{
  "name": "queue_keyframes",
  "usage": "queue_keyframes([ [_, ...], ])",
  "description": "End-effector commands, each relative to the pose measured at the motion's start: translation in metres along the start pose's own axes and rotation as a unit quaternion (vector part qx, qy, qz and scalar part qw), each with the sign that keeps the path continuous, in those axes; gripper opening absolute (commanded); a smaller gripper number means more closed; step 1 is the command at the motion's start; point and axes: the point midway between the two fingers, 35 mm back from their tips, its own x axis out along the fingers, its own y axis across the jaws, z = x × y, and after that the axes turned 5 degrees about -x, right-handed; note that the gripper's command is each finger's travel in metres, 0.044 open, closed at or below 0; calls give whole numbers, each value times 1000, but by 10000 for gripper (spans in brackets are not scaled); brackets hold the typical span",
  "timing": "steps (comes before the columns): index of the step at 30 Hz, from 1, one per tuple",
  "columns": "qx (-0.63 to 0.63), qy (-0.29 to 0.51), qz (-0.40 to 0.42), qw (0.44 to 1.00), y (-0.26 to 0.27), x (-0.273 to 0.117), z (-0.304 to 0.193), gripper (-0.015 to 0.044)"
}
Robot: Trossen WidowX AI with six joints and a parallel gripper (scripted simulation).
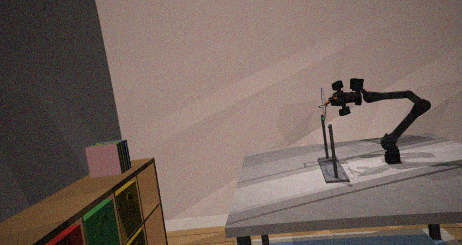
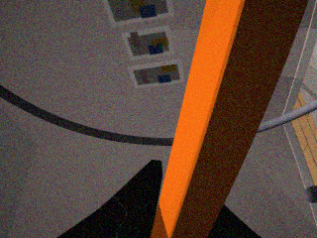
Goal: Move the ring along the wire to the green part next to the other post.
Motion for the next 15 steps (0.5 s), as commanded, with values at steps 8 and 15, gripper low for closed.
queue_keyframes([
  [8, -56, 0, -37, 998, -1, 1, -1, -150],
  [15, -92, -3, -64, 994, -5, 1, -1, -150],
])
